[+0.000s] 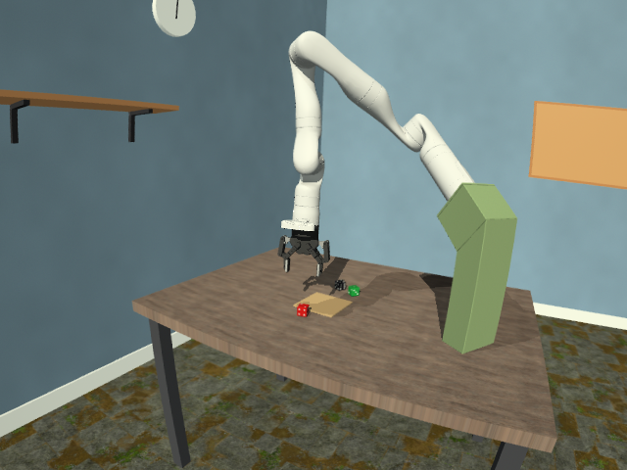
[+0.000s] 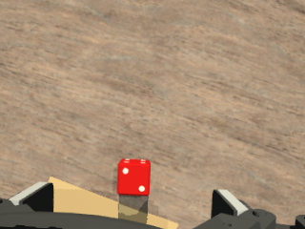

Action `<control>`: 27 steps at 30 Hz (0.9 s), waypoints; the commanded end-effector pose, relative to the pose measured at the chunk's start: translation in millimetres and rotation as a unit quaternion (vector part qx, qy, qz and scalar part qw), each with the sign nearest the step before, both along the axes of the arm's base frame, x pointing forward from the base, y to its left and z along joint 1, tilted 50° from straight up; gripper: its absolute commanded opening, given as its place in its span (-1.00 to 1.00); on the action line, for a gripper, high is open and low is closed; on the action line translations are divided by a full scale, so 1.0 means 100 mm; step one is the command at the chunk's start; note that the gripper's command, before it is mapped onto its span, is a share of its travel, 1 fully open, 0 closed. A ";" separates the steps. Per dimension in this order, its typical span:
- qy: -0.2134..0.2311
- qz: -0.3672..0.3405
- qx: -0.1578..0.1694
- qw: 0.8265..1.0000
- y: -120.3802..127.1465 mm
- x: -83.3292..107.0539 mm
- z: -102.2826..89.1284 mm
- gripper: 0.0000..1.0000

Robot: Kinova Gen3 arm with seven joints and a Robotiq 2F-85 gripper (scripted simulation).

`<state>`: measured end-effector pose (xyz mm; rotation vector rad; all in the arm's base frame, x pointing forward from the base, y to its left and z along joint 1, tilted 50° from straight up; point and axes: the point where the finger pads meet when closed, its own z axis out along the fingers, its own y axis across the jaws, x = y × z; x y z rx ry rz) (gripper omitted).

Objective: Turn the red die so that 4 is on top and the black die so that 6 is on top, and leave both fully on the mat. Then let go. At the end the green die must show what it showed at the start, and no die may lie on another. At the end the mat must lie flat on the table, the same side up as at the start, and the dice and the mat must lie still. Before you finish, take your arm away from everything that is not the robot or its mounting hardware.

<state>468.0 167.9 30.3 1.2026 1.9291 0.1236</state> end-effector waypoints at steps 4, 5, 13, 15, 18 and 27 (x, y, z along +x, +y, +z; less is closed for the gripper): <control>0.002 -0.014 -0.002 1.000 -0.19 0.18 -0.16 -0.07; 0.002 -0.014 -0.002 1.000 -0.19 0.18 -0.16 -0.07; 0.002 -0.014 -0.002 1.000 -0.19 0.18 -0.16 -0.07; 0.002 -0.014 -0.002 1.000 -0.19 0.18 -0.16 -0.07; 0.002 -0.014 -0.002 1.000 -0.19 0.18 -0.16 -0.07; 0.002 -0.014 -0.002 1.000 -0.19 0.18 -0.16 -0.07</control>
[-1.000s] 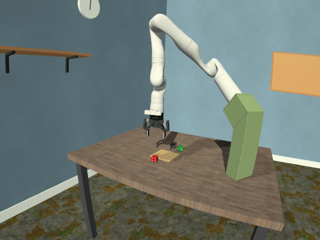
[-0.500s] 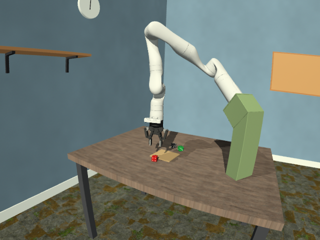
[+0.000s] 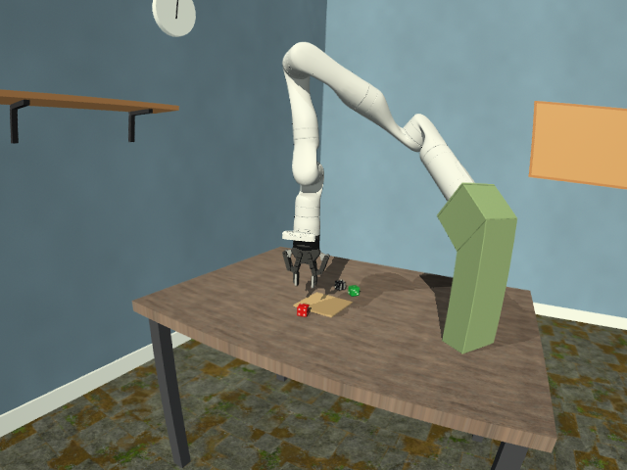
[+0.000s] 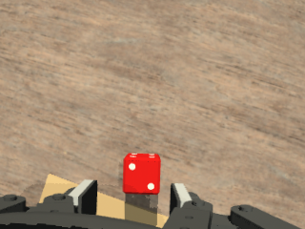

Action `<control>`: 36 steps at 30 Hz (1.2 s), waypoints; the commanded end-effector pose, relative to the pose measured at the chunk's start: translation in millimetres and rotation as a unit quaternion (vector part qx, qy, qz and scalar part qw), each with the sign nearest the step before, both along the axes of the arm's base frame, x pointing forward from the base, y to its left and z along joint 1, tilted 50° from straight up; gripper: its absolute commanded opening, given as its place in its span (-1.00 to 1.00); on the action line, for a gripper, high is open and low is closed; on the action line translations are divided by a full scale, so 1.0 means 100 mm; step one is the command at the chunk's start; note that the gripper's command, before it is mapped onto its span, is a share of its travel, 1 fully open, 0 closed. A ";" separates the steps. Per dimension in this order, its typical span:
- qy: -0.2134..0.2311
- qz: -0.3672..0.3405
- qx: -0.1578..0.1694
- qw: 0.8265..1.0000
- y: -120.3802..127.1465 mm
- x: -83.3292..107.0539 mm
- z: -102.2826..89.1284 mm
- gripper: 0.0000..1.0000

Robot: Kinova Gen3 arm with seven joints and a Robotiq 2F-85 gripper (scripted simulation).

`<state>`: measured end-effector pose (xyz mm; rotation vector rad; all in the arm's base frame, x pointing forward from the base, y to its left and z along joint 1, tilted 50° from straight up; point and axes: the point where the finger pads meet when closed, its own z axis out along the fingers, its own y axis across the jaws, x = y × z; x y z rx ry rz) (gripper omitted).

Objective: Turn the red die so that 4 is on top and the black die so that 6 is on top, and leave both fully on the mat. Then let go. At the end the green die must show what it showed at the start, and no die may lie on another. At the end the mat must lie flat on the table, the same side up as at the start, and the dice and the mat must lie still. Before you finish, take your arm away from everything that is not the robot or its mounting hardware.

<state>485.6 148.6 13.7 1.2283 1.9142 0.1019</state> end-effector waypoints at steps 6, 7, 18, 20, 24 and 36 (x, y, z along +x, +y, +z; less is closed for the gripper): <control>0.000 0.001 0.000 1.000 0.01 0.00 0.00 -0.07; 0.000 0.001 0.000 1.000 0.01 0.00 0.00 -0.07; 0.000 0.001 0.000 1.000 0.01 0.00 0.00 -0.07; 0.000 0.001 0.000 1.000 0.00 0.01 -0.01 -0.07; -0.001 0.002 -0.002 1.000 -0.01 0.03 -0.02 -0.07; -0.001 0.002 -0.002 1.000 -0.04 0.10 -0.09 -0.07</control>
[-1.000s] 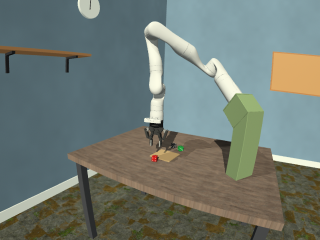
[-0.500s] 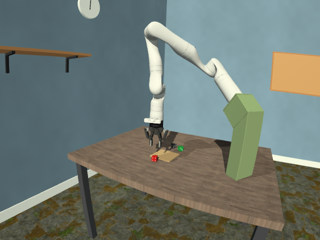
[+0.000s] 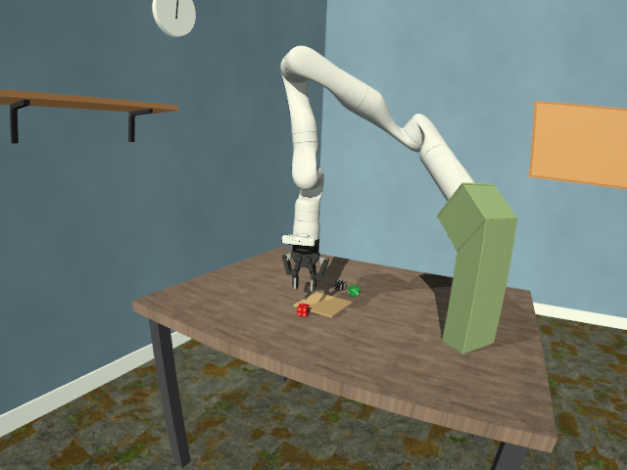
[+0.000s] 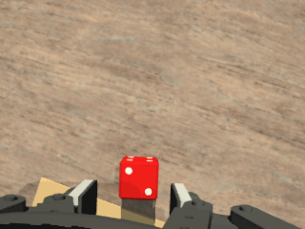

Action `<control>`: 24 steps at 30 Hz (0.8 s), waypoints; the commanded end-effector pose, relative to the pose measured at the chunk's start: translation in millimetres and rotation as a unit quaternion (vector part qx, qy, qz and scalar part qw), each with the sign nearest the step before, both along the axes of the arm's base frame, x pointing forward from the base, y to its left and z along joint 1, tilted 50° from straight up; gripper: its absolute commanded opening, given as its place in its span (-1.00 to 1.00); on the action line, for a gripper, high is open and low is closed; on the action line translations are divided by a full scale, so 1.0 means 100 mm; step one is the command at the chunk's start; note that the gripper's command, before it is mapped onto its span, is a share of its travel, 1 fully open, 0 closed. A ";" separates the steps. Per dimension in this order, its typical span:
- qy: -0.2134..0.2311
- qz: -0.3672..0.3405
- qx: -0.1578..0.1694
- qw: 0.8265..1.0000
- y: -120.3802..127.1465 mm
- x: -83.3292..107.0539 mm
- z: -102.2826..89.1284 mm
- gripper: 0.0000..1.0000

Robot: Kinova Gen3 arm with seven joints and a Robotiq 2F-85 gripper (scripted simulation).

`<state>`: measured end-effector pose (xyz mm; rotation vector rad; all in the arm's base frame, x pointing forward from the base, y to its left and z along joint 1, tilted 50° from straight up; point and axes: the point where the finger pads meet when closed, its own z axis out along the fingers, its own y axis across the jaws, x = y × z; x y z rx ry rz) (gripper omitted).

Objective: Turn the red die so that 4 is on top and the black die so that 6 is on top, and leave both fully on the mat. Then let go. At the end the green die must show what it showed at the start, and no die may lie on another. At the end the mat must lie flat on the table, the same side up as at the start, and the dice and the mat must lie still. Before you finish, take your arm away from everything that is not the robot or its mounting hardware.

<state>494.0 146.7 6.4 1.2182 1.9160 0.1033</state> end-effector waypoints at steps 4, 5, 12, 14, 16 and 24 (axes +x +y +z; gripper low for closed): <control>0.000 -0.002 0.000 1.000 -0.04 0.06 -0.05 -0.07; 0.000 -0.002 0.000 1.000 -0.05 0.07 -0.06 -0.07; 0.000 -0.002 0.000 1.000 -0.08 0.15 -0.13 -0.07; 0.000 -0.002 0.000 1.000 -0.08 0.15 -0.13 -0.07; 0.000 -0.002 0.000 1.000 -0.09 0.17 -0.15 -0.07; 0.000 -0.002 0.000 1.000 -0.13 0.25 -0.21 -0.07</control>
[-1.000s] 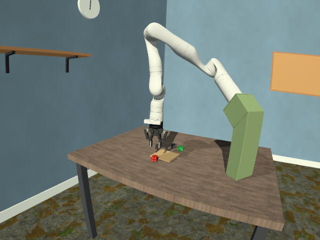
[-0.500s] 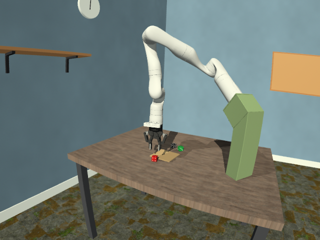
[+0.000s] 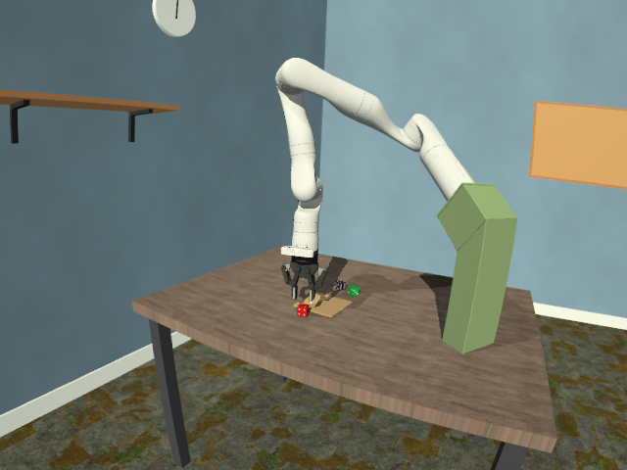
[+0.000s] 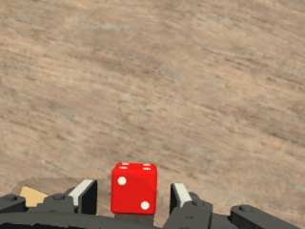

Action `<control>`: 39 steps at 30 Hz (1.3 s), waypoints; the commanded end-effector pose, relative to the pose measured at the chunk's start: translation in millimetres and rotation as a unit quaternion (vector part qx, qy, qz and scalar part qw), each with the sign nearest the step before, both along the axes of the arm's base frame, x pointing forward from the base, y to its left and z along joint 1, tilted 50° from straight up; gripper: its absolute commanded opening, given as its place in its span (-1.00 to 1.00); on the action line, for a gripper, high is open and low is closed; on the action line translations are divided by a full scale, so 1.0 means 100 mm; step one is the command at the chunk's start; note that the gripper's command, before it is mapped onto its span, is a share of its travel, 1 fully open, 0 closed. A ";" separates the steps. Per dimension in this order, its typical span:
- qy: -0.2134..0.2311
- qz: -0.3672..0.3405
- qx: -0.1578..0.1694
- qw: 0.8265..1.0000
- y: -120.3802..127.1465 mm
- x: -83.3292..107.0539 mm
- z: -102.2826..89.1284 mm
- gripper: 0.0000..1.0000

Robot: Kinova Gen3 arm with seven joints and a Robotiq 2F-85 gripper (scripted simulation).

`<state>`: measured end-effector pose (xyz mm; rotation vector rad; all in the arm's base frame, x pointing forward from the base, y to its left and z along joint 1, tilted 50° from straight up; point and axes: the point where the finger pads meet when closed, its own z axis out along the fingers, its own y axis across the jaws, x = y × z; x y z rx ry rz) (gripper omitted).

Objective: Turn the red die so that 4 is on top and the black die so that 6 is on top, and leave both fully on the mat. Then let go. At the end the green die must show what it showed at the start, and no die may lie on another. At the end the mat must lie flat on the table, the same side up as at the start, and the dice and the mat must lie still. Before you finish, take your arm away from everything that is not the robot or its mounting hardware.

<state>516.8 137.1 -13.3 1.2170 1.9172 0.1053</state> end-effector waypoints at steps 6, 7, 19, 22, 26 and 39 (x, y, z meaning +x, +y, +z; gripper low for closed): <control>0.000 -0.003 -0.001 1.000 -0.05 0.05 -0.04 -0.07; 0.000 -0.003 -0.001 1.000 -0.05 0.05 -0.04 -0.07; 0.000 -0.003 -0.001 1.000 -0.06 0.07 -0.06 -0.07; 0.000 -0.003 -0.001 1.000 -0.06 0.07 -0.06 -0.07; 0.000 -0.003 -0.001 1.000 -0.06 0.07 -0.06 -0.07; 0.000 -0.003 -0.001 1.000 -0.06 0.07 -0.06 -0.07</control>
